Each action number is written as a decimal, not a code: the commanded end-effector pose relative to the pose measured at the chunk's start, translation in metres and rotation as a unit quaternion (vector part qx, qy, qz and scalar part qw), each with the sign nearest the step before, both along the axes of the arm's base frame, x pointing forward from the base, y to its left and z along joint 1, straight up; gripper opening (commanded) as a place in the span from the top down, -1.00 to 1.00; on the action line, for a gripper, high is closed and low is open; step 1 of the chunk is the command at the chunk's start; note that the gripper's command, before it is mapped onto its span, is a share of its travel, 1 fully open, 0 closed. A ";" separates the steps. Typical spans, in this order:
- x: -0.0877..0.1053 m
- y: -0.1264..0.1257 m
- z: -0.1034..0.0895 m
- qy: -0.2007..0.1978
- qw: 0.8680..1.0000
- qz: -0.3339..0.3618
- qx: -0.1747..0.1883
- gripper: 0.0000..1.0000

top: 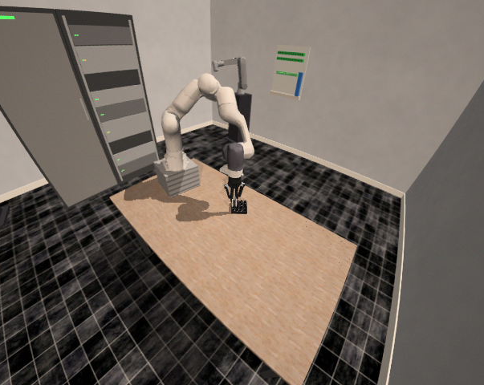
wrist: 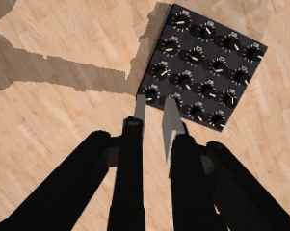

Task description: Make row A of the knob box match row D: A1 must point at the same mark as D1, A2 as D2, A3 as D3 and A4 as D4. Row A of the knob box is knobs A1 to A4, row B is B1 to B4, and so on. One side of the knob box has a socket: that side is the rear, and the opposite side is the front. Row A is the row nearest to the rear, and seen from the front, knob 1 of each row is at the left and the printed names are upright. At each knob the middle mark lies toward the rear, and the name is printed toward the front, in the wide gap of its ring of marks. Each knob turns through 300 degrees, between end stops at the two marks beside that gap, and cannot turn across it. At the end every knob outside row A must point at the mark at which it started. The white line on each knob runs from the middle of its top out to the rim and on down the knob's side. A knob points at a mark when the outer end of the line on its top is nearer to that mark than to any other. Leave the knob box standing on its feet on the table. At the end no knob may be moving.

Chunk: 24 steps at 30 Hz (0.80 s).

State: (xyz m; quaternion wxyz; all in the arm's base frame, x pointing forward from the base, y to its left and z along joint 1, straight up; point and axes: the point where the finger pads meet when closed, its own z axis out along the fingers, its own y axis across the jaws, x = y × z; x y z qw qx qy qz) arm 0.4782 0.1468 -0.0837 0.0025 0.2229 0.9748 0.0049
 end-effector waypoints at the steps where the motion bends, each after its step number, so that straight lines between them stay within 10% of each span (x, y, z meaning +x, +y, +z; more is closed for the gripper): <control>1: -0.003 -0.001 0.000 0.004 1.000 -0.006 -0.001 0.77; 8: -0.003 -0.001 0.000 0.004 1.000 -0.006 -0.001 0.77; 9: -0.003 -0.001 0.000 0.004 1.000 -0.006 -0.001 -1.00; 24: -0.003 -0.001 0.042 0.004 1.000 -0.006 -0.001 -1.00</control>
